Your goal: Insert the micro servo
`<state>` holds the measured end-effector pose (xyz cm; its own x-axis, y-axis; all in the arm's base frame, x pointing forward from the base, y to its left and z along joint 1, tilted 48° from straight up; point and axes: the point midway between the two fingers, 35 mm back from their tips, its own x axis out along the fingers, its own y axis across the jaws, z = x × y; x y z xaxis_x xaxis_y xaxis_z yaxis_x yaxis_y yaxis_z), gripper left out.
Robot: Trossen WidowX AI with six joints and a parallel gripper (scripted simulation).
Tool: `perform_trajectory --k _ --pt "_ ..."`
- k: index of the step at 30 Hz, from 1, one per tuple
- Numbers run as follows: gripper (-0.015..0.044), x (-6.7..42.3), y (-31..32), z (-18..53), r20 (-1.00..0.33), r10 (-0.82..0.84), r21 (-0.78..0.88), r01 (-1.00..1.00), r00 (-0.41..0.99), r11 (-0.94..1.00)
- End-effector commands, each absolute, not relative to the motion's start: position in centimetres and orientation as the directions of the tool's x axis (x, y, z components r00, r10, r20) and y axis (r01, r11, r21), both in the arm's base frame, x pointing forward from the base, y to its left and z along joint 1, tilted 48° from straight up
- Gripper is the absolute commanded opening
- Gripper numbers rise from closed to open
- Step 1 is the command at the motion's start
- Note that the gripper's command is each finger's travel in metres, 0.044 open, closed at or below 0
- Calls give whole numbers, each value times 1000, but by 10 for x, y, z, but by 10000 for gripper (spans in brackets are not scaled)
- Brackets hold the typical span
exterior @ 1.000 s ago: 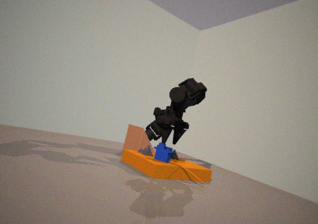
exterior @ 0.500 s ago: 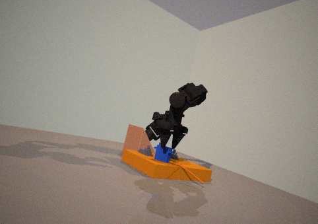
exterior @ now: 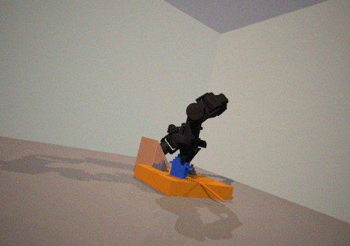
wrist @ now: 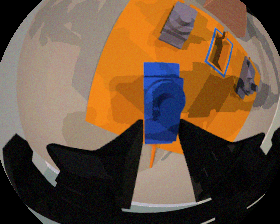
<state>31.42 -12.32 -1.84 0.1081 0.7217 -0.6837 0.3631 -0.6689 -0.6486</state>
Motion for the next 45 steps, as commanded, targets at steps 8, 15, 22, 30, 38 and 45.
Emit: perform_trajectory --k 8,15,22,30,38,45 --pt "0 314 -129 -13 -683 722 -649 360 111 -670" --pt "0 310 -142 5 -683 722 -650 359 111 -670" --pt "0 311 -141 6 -683 722 -650 359 111 -670" --pt "0 294 -139 6 -683 722 -650 359 110 -670" --pt "0 285 -131 12 -683 722 -651 358 110 -670" --pt "0 286 -108 37 -682 723 -652 358 109 -668"
